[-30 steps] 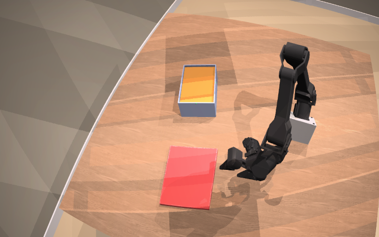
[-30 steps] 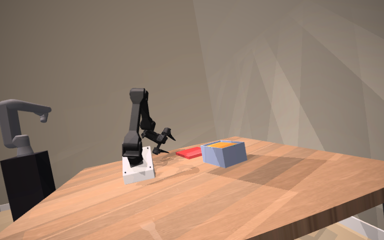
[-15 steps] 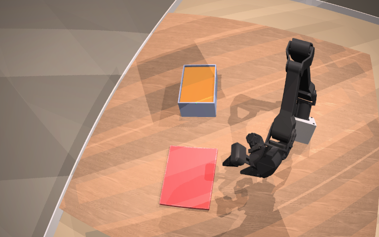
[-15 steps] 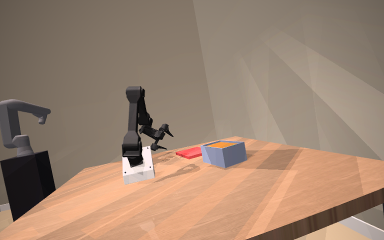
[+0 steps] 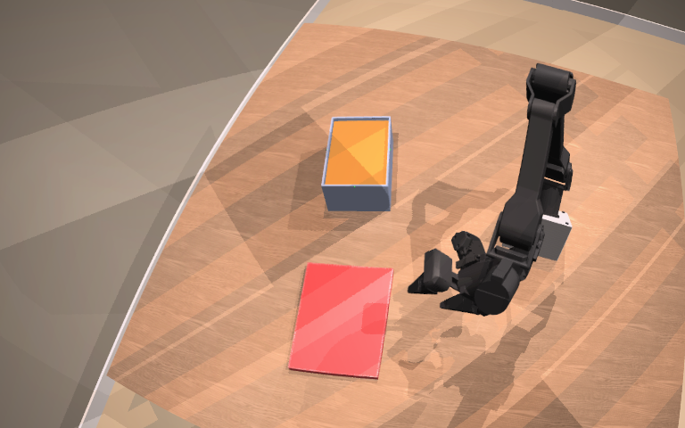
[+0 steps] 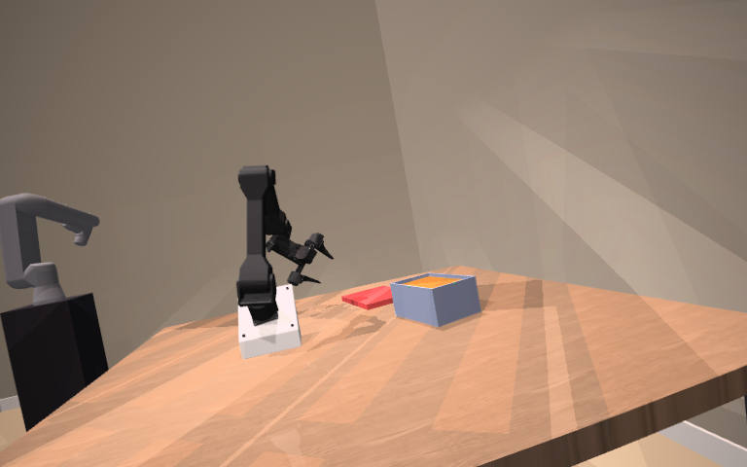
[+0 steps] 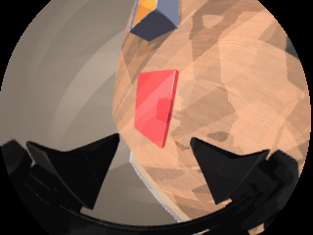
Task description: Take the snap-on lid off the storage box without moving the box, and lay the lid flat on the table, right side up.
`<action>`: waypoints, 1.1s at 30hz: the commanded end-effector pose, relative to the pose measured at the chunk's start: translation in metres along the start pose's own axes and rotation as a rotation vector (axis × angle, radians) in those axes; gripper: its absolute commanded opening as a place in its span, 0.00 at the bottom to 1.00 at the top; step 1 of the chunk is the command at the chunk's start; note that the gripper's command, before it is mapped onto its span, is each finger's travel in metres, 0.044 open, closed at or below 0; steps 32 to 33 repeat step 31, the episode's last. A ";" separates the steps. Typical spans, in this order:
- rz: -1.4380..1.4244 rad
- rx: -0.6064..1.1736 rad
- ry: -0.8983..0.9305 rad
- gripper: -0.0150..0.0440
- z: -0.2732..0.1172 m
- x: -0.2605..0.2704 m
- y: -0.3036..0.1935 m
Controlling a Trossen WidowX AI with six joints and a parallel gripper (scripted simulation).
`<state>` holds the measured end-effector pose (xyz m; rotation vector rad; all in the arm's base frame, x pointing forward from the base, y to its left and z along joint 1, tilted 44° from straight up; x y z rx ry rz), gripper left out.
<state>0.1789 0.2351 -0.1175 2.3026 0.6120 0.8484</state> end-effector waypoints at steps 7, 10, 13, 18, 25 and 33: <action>0.004 0.005 -0.001 1.00 -0.002 0.001 0.000; 0.004 0.005 -0.001 1.00 -0.002 0.001 0.000; 0.004 0.005 -0.001 1.00 -0.002 0.001 0.000; 0.004 0.005 -0.001 1.00 -0.002 0.001 0.000; 0.004 0.005 -0.001 1.00 -0.002 0.001 0.000; 0.004 0.005 -0.001 1.00 -0.002 0.001 0.000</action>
Point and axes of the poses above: the point midway between the two fingers, 35 mm back from their tips, its own z axis out along the fingers, its own x axis across the jaws, y = z × x, the point moved 3 cm from there along -z, back along the fingers, and after that the axes turned 2 degrees about -z, right-handed, at the moved point
